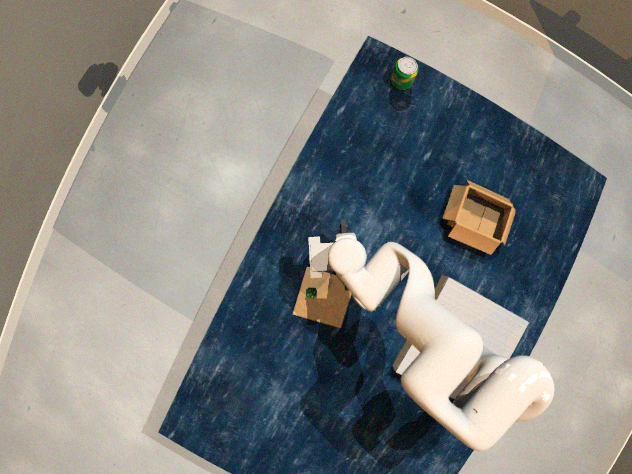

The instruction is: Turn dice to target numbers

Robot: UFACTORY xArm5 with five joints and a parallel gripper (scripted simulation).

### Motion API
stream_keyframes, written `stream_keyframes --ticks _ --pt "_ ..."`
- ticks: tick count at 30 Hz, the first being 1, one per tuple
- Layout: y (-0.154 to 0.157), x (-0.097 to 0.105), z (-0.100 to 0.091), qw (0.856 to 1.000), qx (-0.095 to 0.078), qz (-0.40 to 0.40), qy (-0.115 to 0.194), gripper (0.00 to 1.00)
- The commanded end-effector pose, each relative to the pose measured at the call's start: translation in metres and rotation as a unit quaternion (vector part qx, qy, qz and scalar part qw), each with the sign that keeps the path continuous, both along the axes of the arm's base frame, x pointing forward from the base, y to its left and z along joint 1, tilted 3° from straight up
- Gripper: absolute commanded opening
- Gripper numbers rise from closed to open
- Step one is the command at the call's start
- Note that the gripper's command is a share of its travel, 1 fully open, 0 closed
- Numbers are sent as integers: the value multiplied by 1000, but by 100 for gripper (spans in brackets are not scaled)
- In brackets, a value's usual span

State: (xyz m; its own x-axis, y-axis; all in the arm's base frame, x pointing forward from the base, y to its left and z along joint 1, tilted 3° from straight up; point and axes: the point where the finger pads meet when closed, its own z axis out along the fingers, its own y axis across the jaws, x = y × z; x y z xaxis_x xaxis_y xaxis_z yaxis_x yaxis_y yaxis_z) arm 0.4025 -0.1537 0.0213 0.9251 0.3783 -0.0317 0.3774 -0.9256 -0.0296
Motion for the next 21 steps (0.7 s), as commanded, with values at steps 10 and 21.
stream_keyframes --ticks 10,21 --pt "1 -1 -4 980 -8 -199 1 100" --pt "1 -2 -5 970 -10 -241 1 100"
